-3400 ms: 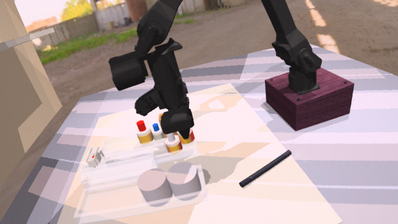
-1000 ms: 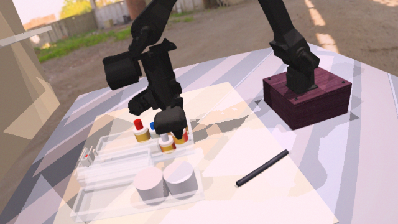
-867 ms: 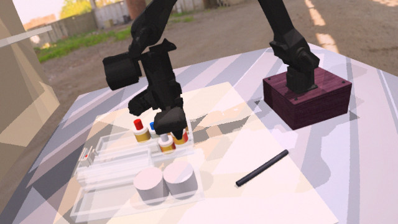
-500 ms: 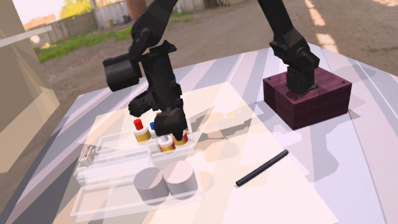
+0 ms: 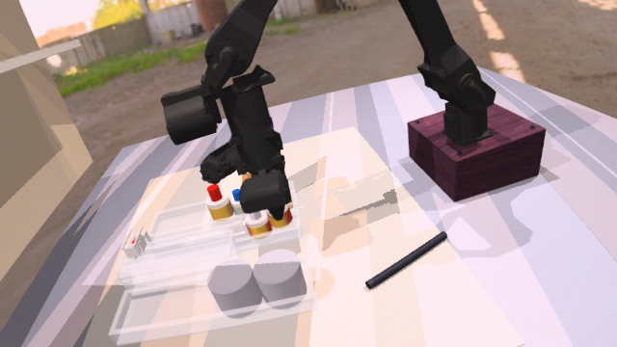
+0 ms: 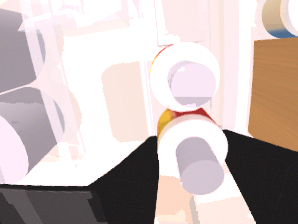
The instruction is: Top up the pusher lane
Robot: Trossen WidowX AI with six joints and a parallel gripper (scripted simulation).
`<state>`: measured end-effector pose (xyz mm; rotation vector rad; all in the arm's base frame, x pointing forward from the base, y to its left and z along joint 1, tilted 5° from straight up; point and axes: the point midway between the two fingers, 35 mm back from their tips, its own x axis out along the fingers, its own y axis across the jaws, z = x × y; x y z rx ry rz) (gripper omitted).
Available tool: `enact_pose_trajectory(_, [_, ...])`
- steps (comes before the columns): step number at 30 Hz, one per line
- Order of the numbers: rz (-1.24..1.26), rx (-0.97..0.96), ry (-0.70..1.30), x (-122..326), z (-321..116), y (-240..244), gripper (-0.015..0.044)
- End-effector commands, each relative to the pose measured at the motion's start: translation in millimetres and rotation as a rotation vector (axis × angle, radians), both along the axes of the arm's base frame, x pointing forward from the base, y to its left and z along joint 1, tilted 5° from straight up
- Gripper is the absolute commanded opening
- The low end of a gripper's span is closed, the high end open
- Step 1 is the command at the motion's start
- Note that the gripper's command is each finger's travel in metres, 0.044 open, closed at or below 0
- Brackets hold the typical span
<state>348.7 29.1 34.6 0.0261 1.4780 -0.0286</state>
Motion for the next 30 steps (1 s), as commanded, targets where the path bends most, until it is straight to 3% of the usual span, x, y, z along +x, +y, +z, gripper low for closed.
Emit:
enact_pose_trajectory(1, [0.004,0.001,-0.022,5.2,-0.4,0.2,0.0000])
enact_pose_trajectory(30, [0.004,0.001,-0.022,4.6,-9.0,0.3,0.0000])
